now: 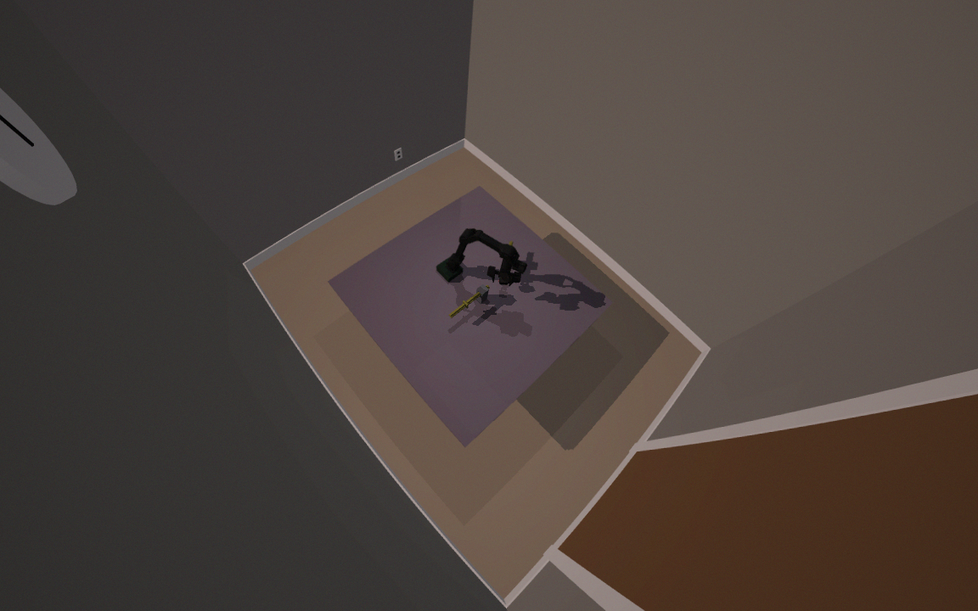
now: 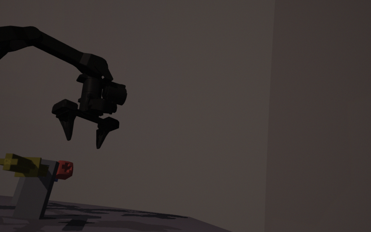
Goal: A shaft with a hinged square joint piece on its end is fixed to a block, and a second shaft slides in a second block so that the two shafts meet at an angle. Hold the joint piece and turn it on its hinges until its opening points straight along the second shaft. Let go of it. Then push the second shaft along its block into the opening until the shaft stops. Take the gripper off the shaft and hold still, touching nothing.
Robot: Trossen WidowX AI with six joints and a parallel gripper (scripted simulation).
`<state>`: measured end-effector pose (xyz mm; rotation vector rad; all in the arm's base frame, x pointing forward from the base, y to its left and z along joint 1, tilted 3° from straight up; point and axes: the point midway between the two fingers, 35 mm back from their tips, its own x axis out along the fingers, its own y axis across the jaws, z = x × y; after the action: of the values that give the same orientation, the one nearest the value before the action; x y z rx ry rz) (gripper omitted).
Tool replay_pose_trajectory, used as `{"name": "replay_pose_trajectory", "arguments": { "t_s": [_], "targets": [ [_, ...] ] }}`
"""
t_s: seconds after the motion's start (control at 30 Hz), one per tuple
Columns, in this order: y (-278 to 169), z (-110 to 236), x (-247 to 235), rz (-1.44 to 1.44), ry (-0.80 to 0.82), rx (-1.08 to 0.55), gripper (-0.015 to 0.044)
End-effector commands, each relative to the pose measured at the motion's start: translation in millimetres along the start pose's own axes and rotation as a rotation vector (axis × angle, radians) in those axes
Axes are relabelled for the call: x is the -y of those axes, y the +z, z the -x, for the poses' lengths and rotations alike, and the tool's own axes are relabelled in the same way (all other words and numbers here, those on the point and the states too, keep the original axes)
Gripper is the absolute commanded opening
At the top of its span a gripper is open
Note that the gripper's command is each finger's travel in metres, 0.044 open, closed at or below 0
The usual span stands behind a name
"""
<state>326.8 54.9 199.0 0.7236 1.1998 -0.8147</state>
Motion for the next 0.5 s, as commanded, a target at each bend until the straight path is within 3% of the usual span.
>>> {"name": "replay_pose_trajectory", "arguments": {
  "t_s": [0.0,0.47],
  "targets": [
    [0,1,-1,-0.031,0.014,-0.011,0.044],
    [-9,-41,-5,-0.031,0.014,-0.011,0.044]
  ]
}}
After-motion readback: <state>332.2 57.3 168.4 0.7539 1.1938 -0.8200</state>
